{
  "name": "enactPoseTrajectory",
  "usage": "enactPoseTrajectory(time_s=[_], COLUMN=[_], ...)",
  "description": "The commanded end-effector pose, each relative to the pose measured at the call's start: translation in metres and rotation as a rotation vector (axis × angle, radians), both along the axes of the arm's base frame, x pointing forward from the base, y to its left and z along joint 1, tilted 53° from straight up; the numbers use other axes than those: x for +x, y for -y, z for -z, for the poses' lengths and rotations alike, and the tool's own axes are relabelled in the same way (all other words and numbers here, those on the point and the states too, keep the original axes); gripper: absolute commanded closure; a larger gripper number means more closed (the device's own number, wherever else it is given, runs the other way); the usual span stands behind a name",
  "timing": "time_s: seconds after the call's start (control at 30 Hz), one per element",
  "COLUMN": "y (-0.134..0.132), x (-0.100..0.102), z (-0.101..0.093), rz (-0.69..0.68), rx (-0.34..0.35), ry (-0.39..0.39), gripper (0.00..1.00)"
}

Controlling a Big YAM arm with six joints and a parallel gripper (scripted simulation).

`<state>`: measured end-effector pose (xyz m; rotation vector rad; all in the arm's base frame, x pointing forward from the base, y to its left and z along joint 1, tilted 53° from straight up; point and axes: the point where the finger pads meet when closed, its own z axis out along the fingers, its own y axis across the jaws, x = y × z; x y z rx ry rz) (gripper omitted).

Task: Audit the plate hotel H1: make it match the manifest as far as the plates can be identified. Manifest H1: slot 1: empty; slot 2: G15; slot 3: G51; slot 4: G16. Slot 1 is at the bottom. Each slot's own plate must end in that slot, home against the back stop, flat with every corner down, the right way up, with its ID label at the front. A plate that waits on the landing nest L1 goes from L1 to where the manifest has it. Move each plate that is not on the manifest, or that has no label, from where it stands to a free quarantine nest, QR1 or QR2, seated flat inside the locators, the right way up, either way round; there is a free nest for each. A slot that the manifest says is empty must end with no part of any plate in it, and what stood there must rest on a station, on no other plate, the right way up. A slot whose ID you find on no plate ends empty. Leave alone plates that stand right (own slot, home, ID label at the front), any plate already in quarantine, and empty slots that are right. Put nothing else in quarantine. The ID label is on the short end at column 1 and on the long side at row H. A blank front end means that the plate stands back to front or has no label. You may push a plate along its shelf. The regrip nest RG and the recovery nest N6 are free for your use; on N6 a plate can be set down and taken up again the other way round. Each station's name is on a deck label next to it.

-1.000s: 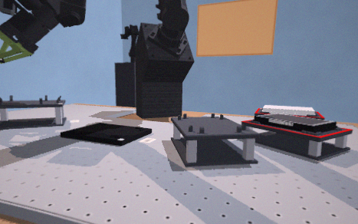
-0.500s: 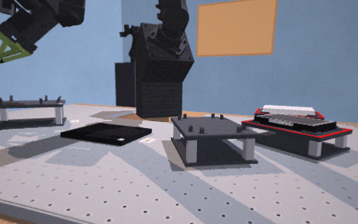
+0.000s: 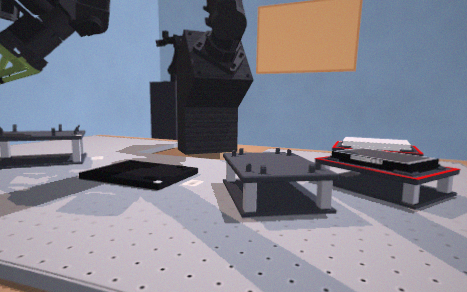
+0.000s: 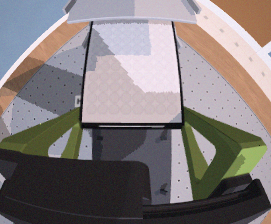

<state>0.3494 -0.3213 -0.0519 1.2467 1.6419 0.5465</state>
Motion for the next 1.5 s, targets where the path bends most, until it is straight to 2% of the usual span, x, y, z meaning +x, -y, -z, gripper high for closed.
enactPoseTrajectory(time_s=[0.0,0.2,0.23,0.47,0.8,1.23,1.47], y=[0.013,0.009,0.017,0.011,0.013,0.015,0.021], x=[0.005,0.009,0.000,0.015,0.015,0.027,0.020], z=[-0.006,0.000,-0.005,0.000,0.001,0.007,0.000], rz=[0.017,0.008,0.034,0.007,0.011,0.002,0.016], rx=[-0.008,0.003,-0.005,-0.001,0.004,0.007,-0.016], ry=[0.014,0.007,0.012,0.010,0.007,0.005,0.013], gripper=[0.14,0.14,0.14,0.14,0.14,0.14,0.14])
